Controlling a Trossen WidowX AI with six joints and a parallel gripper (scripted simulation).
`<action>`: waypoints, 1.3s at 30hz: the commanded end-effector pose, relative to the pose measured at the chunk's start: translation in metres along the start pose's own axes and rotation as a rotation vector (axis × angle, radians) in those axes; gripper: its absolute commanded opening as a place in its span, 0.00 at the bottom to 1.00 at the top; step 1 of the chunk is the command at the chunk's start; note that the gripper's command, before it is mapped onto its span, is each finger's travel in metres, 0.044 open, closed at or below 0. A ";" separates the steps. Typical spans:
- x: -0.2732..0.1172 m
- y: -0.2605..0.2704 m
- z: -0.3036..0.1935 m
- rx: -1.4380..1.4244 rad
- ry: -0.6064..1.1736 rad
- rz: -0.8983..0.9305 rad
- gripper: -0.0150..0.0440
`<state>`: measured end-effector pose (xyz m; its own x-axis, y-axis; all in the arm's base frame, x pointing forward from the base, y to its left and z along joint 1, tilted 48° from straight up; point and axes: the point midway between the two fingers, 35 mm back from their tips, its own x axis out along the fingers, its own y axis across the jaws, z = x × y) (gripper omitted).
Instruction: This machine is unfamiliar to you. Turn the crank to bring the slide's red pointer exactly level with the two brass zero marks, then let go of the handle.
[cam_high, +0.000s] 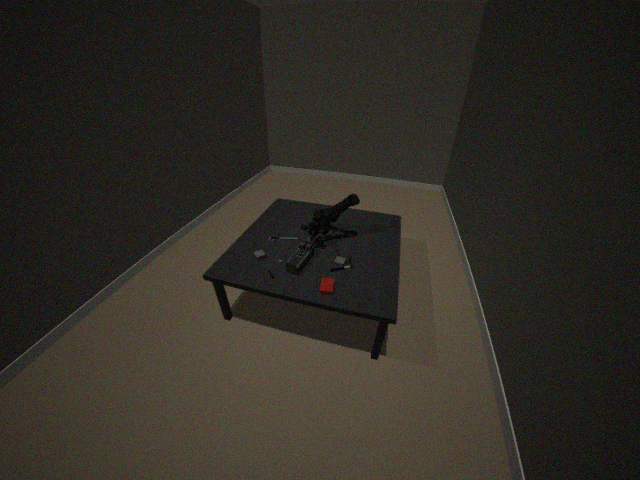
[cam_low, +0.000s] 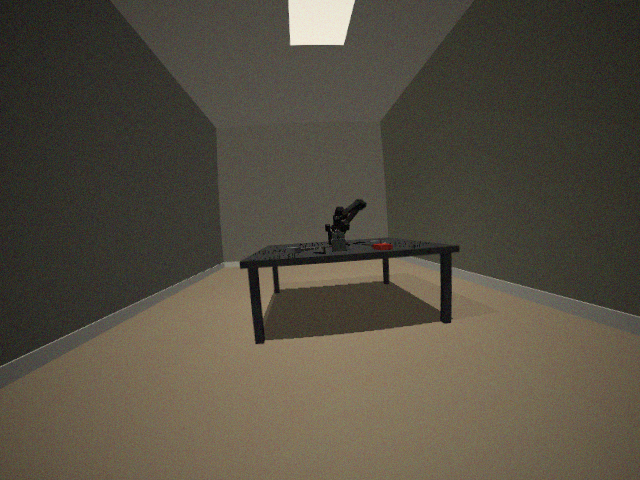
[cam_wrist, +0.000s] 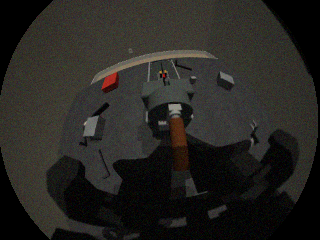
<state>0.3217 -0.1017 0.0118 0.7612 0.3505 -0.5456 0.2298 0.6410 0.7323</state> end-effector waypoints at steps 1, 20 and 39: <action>0.000 -0.009 -0.001 0.013 -0.004 -0.021 0.25; 0.007 -0.022 -0.007 0.012 -0.004 -0.021 0.25; 0.020 -0.029 -0.020 0.013 -0.004 -0.020 0.25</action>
<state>0.3177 -0.1039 -0.0206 0.7680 0.3363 -0.5451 0.2389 0.6392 0.7310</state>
